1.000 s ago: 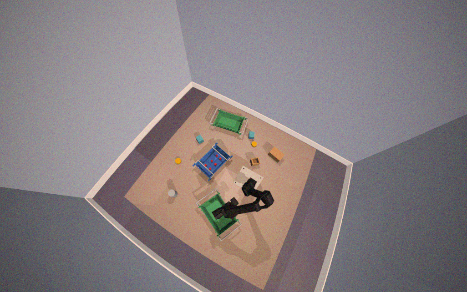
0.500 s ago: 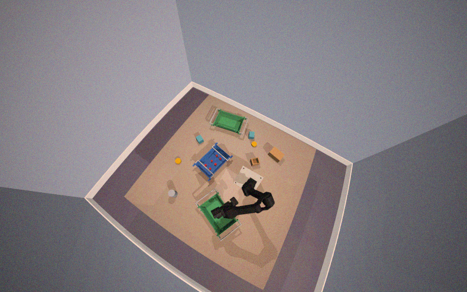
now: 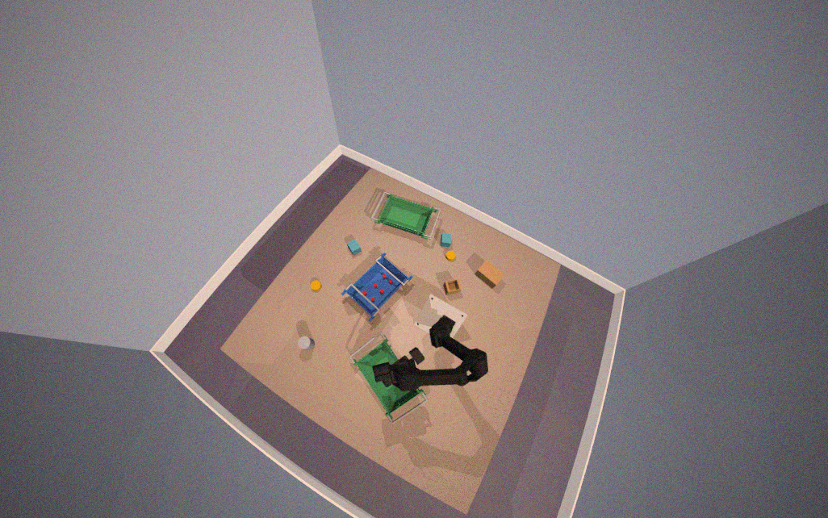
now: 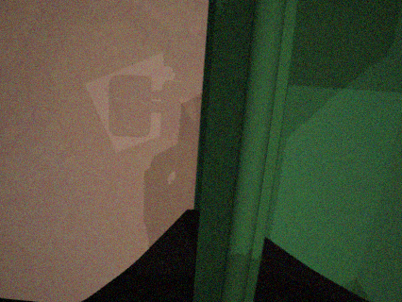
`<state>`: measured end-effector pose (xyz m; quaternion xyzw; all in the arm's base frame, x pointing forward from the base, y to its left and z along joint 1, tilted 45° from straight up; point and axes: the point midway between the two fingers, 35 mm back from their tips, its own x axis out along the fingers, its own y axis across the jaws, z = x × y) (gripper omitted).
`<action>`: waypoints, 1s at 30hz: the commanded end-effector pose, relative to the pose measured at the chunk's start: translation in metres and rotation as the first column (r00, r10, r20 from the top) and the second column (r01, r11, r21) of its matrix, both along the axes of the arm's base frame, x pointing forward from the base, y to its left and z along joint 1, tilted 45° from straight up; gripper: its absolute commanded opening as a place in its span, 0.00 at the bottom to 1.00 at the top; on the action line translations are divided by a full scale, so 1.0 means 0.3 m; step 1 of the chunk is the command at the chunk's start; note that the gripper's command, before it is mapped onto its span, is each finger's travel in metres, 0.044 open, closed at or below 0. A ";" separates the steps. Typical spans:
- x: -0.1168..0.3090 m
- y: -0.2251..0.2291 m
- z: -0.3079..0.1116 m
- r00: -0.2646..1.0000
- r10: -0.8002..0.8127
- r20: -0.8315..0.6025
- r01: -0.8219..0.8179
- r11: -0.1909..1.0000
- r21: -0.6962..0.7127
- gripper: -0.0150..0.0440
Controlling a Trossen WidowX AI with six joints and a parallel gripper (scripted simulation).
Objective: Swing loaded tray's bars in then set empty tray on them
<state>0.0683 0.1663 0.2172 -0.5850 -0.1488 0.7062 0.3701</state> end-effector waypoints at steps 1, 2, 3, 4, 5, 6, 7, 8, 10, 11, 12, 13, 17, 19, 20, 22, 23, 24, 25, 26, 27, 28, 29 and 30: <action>-0.007 -0.028 0.043 1.000 0.000 0.004 -0.001 1.000 0.019 0.25; -0.009 -0.033 0.049 1.000 0.000 0.004 0.000 1.000 0.021 0.25; -0.010 -0.036 0.053 1.000 -0.001 0.004 0.000 1.000 0.022 0.25; -0.011 -0.037 0.054 1.000 -0.001 0.004 0.001 1.000 0.022 0.25; -0.011 -0.037 0.054 1.000 -0.001 0.004 0.001 1.000 0.022 0.25; -0.011 -0.037 0.054 1.000 -0.001 0.004 0.001 1.000 0.022 0.25; -0.010 -0.037 0.056 1.000 -0.001 0.004 0.001 1.000 0.022 0.25; -0.009 -0.036 0.061 1.000 -0.001 0.004 0.001 1.000 0.022 0.25; -0.007 -0.034 0.075 1.000 -0.001 0.004 0.001 1.000 0.022 0.25; -0.005 -0.033 0.085 1.000 -0.001 0.004 0.001 1.000 0.022 0.25; -0.003 -0.031 0.097 1.000 -0.001 0.004 0.001 1.000 0.022 0.25; 0.000 -0.030 0.110 1.000 -0.001 0.004 0.001 1.000 0.022 0.25; 0.010 -0.022 0.162 1.000 -0.001 0.005 0.001 1.000 0.023 0.25; 0.015 -0.018 0.187 1.000 -0.001 0.005 0.001 1.000 0.023 0.25; 0.018 -0.016 0.199 1.000 -0.001 0.005 0.001 1.000 0.023 0.25; 0.023 -0.013 0.224 1.000 -0.001 0.006 0.001 1.000 0.023 0.25; 0.025 -0.011 0.236 1.000 -0.001 0.006 0.001 1.000 0.023 0.25; 0.028 -0.009 0.246 1.000 -0.001 0.006 0.001 1.000 0.023 0.25; 0.029 -0.008 0.252 1.000 -0.001 0.006 0.001 1.000 0.024 0.25; 0.029 -0.008 0.254 1.000 -0.001 0.006 0.001 1.000 0.024 0.25; 0.029 -0.008 0.254 1.000 -0.001 0.006 0.001 1.000 0.024 0.25; 0.029 -0.008 0.254 1.000 -0.001 0.006 0.001 1.000 0.024 0.25; 0.029 -0.008 0.254 1.000 -0.001 0.006 0.001 1.000 0.024 0.25; 0.029 -0.008 0.254 1.000 -0.001 0.006 0.001 1.000 0.024 0.25</action>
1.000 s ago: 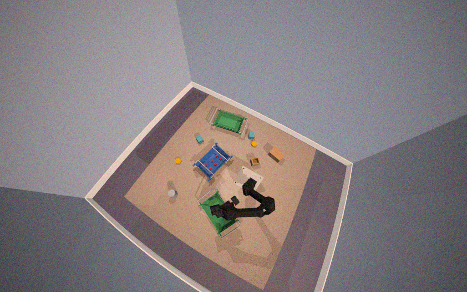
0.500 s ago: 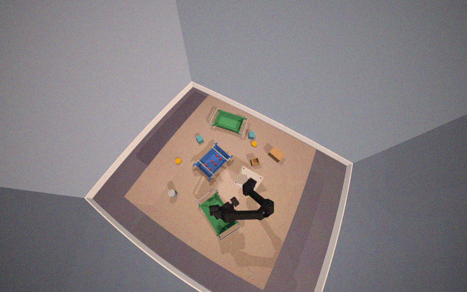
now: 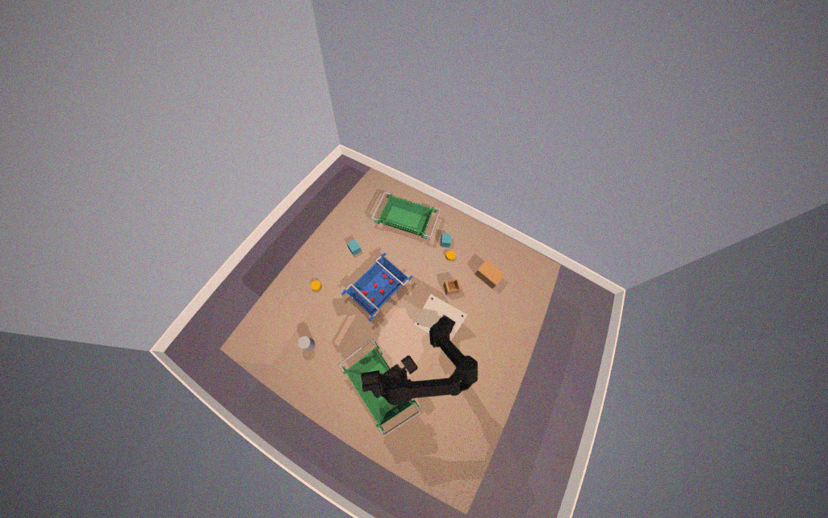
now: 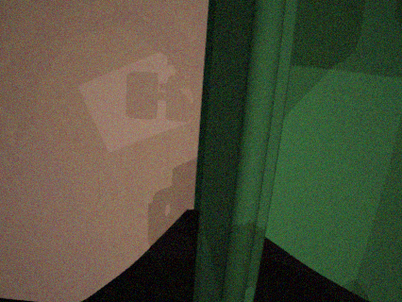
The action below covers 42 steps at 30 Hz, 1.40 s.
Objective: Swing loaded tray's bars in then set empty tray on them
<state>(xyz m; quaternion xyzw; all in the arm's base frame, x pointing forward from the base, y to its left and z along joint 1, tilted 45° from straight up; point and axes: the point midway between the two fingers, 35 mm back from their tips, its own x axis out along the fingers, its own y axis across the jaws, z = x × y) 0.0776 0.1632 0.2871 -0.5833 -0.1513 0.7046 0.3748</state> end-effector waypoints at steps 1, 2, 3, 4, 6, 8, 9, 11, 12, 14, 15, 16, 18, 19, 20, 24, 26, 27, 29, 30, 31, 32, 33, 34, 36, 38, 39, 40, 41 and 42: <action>-0.002 0.003 0.021 1.000 0.004 0.006 -0.004 1.000 0.013 0.25; -0.002 0.003 0.021 1.000 0.004 0.006 -0.004 1.000 0.013 0.25; -0.002 0.003 0.021 1.000 0.004 0.006 -0.004 1.000 0.013 0.25; -0.002 0.003 0.021 1.000 0.004 0.006 -0.004 1.000 0.013 0.25; -0.002 0.003 0.021 1.000 0.004 0.006 -0.004 1.000 0.013 0.25; -0.002 0.003 0.021 1.000 0.004 0.006 -0.004 1.000 0.013 0.25; -0.002 0.003 0.021 1.000 0.004 0.006 -0.004 1.000 0.013 0.25; -0.002 0.003 0.021 1.000 0.004 0.006 -0.004 1.000 0.013 0.25; -0.002 0.003 0.021 1.000 0.004 0.006 -0.004 1.000 0.013 0.25; -0.002 0.003 0.021 1.000 0.004 0.006 -0.004 1.000 0.013 0.25; -0.002 0.003 0.021 1.000 0.004 0.006 -0.004 1.000 0.013 0.25; -0.002 0.003 0.021 1.000 0.004 0.006 -0.004 1.000 0.013 0.25; -0.002 0.003 0.021 1.000 0.004 0.006 -0.004 1.000 0.013 0.25; -0.002 0.003 0.021 1.000 0.004 0.006 -0.004 1.000 0.013 0.25; -0.002 0.003 0.021 1.000 0.004 0.006 -0.004 1.000 0.013 0.25; 0.006 0.003 0.020 1.000 -0.003 0.002 0.003 1.000 0.009 0.25; 0.029 0.005 0.016 1.000 -0.022 -0.010 0.022 1.000 0.000 0.25; 0.041 0.005 0.014 0.999 -0.032 -0.016 0.032 0.999 -0.005 0.25; 0.066 0.005 0.010 0.998 -0.053 -0.029 0.052 0.999 -0.015 0.25; 0.078 0.005 0.008 0.997 -0.063 -0.035 0.063 0.998 -0.020 0.25; 0.090 0.005 0.005 0.996 -0.074 -0.041 0.073 0.997 -0.025 0.25; 0.103 0.004 0.003 0.995 -0.084 -0.048 0.083 0.996 -0.030 0.25; 0.115 0.004 0.000 0.994 -0.094 -0.054 0.093 0.995 -0.035 0.25; 0.128 0.003 -0.002 0.993 -0.105 -0.060 0.102 0.994 -0.040 0.25; 0.153 0.000 -0.008 0.989 -0.126 -0.073 0.122 0.991 -0.050 0.25; 0.178 -0.003 -0.014 0.985 -0.146 -0.086 0.141 0.988 -0.060 0.25; 0.191 -0.005 -0.017 0.983 -0.157 -0.093 0.151 0.986 -0.065 0.25; 0.203 -0.008 -0.020 0.981 -0.167 -0.099 0.161 0.985 -0.070 0.25; 0.216 -0.010 -0.023 0.978 -0.177 -0.105 0.170 0.983 -0.075 0.25; 0.229 -0.013 -0.026 0.976 -0.188 -0.112 0.179 0.981 -0.080 0.25</action>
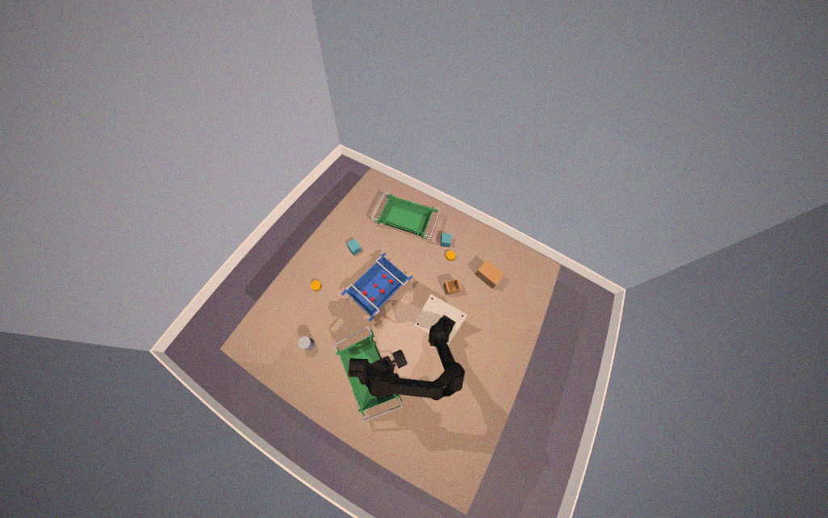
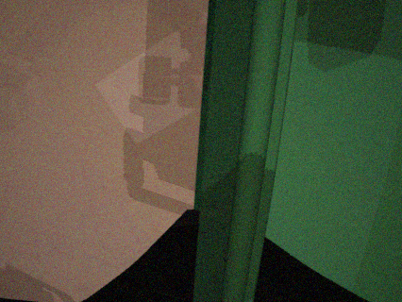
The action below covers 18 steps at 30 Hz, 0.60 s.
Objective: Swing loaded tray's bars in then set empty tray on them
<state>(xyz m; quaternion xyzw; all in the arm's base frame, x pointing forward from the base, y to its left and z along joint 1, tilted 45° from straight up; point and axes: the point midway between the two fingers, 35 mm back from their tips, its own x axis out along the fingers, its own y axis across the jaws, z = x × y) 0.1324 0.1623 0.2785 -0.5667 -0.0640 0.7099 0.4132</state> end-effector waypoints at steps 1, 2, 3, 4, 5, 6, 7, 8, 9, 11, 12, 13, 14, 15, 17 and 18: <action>0.059 -0.013 -0.001 0.999 -0.048 -0.019 0.048 0.999 -0.007 0.25; 0.071 -0.016 -0.005 0.998 -0.059 -0.026 0.058 0.998 -0.011 0.25; 0.084 -0.019 -0.008 0.997 -0.069 -0.033 0.068 0.998 -0.015 0.25; 0.096 -0.023 -0.012 0.996 -0.079 -0.040 0.078 0.997 -0.019 0.25; 0.109 -0.027 -0.016 0.995 -0.089 -0.047 0.088 0.996 -0.022 0.25; 0.121 -0.031 -0.019 0.994 -0.100 -0.054 0.098 0.995 -0.026 0.25; 0.134 -0.035 -0.023 0.992 -0.110 -0.062 0.108 0.994 -0.030 0.25; 0.146 -0.040 -0.027 0.990 -0.120 -0.069 0.118 0.992 -0.034 0.25; 0.158 -0.044 -0.032 0.989 -0.130 -0.076 0.128 0.991 -0.037 0.25; 0.183 -0.054 -0.040 0.984 -0.151 -0.091 0.147 0.988 -0.045 0.25; 0.195 -0.060 -0.044 0.982 -0.161 -0.098 0.157 0.986 -0.048 0.25; 0.207 -0.065 -0.049 0.980 -0.171 -0.105 0.166 0.985 -0.052 0.25; 0.219 -0.071 -0.053 0.977 -0.181 -0.112 0.176 0.983 -0.056 0.25; 0.231 -0.077 -0.058 0.974 -0.191 -0.119 0.185 0.981 -0.059 0.25; 0.255 -0.090 -0.068 0.968 -0.211 -0.134 0.204 0.977 -0.066 0.25; 0.267 -0.096 -0.073 0.965 -0.221 -0.141 0.213 0.974 -0.070 0.25</action>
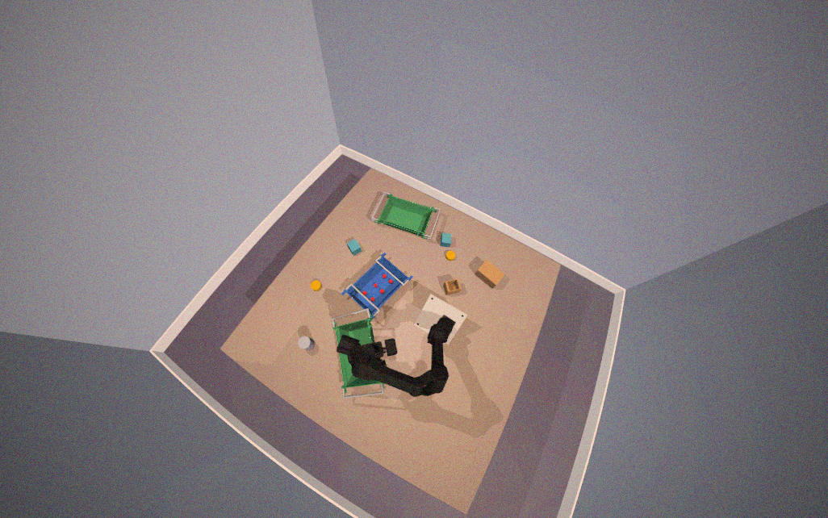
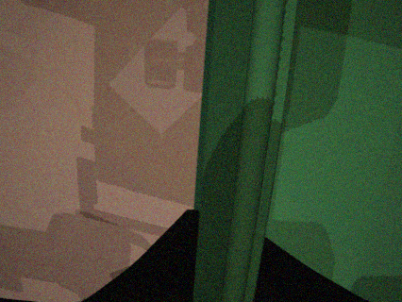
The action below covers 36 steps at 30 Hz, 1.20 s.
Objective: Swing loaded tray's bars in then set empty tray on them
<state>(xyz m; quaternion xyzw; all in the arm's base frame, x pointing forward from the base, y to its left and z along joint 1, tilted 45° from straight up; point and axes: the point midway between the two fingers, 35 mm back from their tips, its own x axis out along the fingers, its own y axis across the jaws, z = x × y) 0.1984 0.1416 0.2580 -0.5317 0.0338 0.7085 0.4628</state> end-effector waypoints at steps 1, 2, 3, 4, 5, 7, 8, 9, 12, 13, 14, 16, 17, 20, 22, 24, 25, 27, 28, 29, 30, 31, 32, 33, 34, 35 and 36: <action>0.058 -0.034 -0.009 0.998 -0.052 -0.020 0.052 0.999 -0.005 0.25; 0.070 -0.041 -0.014 0.998 -0.062 -0.028 0.062 0.998 -0.007 0.25; 0.081 -0.048 -0.020 0.997 -0.072 -0.036 0.072 0.997 -0.009 0.25; 0.092 -0.056 -0.025 0.996 -0.083 -0.043 0.082 0.997 -0.011 0.25; 0.104 -0.064 -0.030 0.994 -0.093 -0.051 0.092 0.996 -0.013 0.25; 0.126 -0.080 -0.041 0.991 -0.113 -0.067 0.112 0.994 -0.018 0.25; 0.137 -0.088 -0.047 0.990 -0.123 -0.075 0.122 0.992 -0.020 0.25; 0.147 -0.096 -0.052 0.988 -0.133 -0.083 0.132 0.991 -0.022 0.25; 0.179 -0.123 -0.070 0.981 -0.163 -0.106 0.161 0.987 -0.028 0.25; 0.189 -0.132 -0.076 0.978 -0.173 -0.114 0.170 0.985 -0.030 0.25; 0.199 -0.142 -0.082 0.976 -0.183 -0.122 0.180 0.983 -0.031 0.25; 0.218 -0.161 -0.095 0.970 -0.202 -0.137 0.199 0.979 -0.035 0.25; 0.228 -0.171 -0.101 0.966 -0.212 -0.145 0.209 0.977 -0.037 0.25; 0.255 -0.202 -0.120 0.956 -0.241 -0.168 0.237 0.971 -0.042 0.25; 0.273 -0.224 -0.134 0.948 -0.260 -0.184 0.256 0.966 -0.046 0.25; 0.290 -0.246 -0.148 0.939 -0.279 -0.199 0.275 0.960 -0.049 0.25; 0.298 -0.257 -0.155 0.935 -0.288 -0.207 0.284 0.958 -0.051 0.25; 0.314 -0.280 -0.169 0.926 -0.306 -0.222 0.302 0.952 -0.054 0.25; 0.321 -0.292 -0.176 0.921 -0.315 -0.230 0.311 0.949 -0.056 0.25; 0.328 -0.304 -0.183 0.916 -0.324 -0.238 0.320 0.946 -0.057 0.25; 0.336 -0.316 -0.191 0.910 -0.333 -0.245 0.329 0.942 -0.059 0.25; 0.343 -0.328 -0.198 0.905 -0.342 -0.253 0.338 0.939 -0.060 0.25; 0.349 -0.340 -0.206 0.899 -0.351 -0.261 0.347 0.936 -0.062 0.25; 0.356 -0.353 -0.213 0.894 -0.359 -0.268 0.356 0.932 -0.063 0.25; 0.362 -0.365 -0.221 0.888 -0.368 -0.276 0.365 0.929 -0.065 0.25; 0.368 -0.378 -0.229 0.882 -0.376 -0.283 0.374 0.925 -0.066 0.25; 0.374 -0.391 -0.237 0.876 -0.385 -0.291 0.382 0.922 -0.068 0.25</action>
